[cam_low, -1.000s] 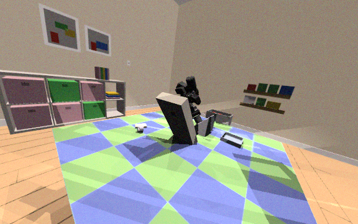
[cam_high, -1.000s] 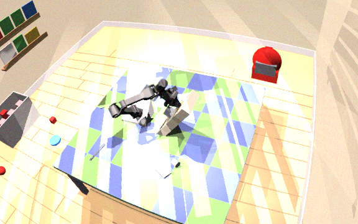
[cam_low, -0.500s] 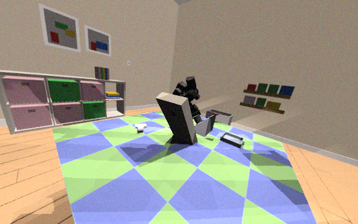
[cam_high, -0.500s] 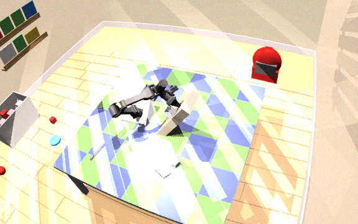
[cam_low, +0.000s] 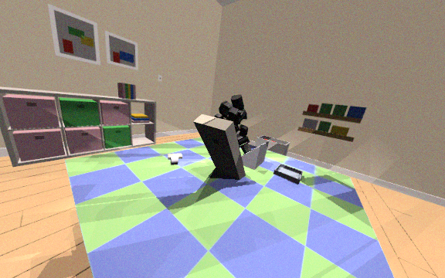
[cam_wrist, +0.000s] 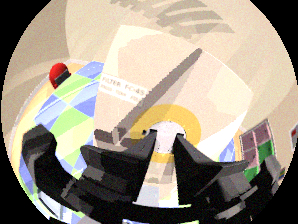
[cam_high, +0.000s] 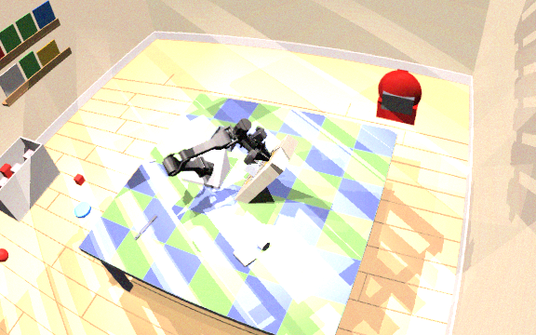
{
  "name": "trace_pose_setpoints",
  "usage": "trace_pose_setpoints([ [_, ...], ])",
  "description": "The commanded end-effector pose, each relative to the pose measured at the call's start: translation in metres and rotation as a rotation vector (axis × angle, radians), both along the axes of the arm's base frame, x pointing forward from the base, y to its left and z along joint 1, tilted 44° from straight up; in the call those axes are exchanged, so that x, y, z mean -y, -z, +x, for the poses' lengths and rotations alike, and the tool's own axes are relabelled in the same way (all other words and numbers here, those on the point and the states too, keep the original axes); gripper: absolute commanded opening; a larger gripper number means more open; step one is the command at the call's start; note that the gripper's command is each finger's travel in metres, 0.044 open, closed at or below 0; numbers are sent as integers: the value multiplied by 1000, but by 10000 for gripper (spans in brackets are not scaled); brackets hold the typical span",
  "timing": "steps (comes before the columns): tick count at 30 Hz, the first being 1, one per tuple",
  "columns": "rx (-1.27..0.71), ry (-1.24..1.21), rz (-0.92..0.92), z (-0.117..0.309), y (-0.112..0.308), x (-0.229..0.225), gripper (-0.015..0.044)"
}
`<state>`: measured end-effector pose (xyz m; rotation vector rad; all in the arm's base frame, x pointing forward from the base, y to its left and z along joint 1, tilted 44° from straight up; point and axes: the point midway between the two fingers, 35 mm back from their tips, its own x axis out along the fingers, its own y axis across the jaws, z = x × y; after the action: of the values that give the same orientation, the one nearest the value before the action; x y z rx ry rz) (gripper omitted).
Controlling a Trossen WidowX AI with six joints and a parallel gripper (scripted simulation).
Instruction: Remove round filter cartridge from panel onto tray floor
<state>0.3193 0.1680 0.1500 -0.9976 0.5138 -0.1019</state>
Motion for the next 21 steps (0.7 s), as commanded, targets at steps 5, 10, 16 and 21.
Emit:
trace_pose_setpoints([
  [5,83,112,268,5,2,2,0],
  [10,78,106,255,4,2,2,0],
  [16,56,104,239,-16,-3,-8,0],
  [21,46,97,219,-35,-11,-15,0],
])
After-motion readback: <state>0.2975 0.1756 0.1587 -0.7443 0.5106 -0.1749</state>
